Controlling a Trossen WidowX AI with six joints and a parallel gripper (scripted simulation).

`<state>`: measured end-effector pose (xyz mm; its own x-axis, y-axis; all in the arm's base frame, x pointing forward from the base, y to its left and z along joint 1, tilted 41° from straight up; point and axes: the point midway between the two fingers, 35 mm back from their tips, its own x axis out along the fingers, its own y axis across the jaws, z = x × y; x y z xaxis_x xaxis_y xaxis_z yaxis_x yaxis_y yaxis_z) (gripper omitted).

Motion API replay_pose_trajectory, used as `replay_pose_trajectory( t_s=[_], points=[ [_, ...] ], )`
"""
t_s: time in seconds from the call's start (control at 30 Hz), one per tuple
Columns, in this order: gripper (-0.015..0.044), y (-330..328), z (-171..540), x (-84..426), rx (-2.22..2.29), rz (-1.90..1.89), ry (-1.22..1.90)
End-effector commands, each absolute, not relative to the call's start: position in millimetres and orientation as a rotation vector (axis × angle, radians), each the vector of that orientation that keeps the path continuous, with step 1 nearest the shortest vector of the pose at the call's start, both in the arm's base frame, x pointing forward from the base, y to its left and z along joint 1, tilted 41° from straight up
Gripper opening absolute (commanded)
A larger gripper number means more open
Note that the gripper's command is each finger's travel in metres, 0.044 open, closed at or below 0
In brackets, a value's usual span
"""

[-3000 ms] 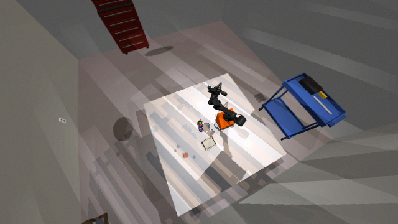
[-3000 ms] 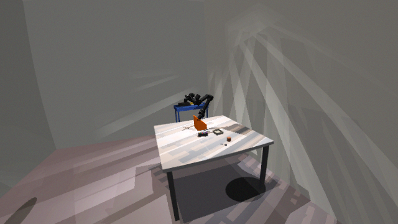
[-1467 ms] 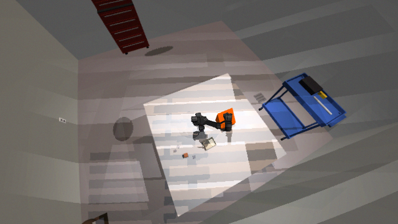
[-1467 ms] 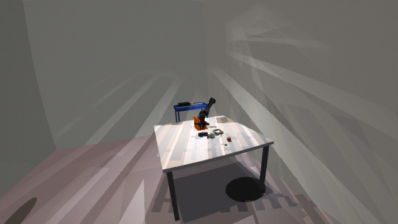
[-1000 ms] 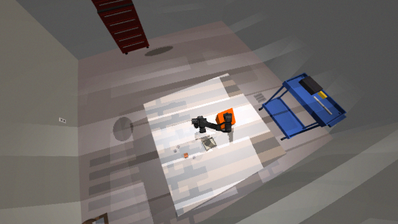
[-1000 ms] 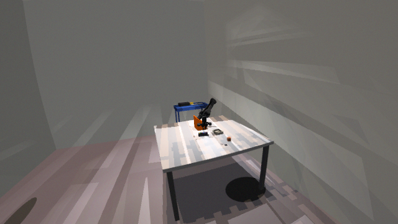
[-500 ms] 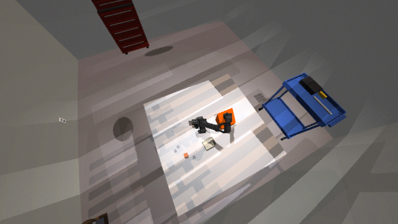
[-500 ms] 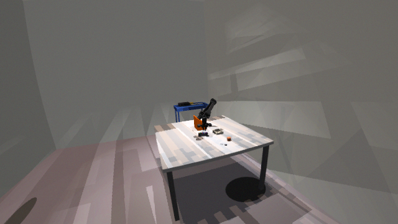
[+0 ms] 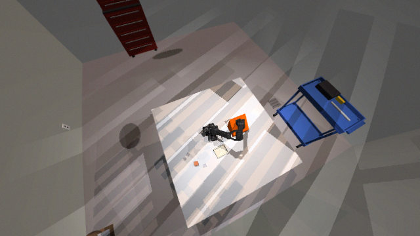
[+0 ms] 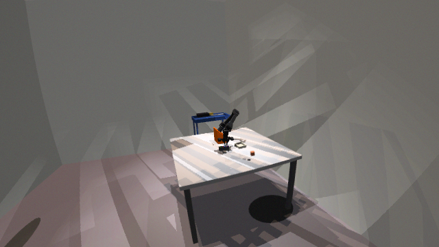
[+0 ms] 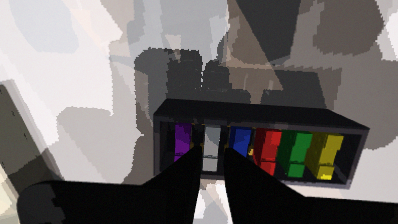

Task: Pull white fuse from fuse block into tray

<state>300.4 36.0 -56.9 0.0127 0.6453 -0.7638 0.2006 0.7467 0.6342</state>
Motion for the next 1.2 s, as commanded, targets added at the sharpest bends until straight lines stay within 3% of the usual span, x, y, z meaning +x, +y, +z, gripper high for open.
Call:
replay_pose_trajectory(
  t_s=[0.0, 0.87, 1.17],
  points=[
    [0.0064, 37.8, -58.3, 299.7, 0.717, 0.395, 1.554],
    [0.0064, 44.5, -65.9, 299.8, 0.718, 0.395, 1.554],
    [0.0004, 43.4, -65.4, 299.7, 0.710, 0.396, 1.555]
  ],
)
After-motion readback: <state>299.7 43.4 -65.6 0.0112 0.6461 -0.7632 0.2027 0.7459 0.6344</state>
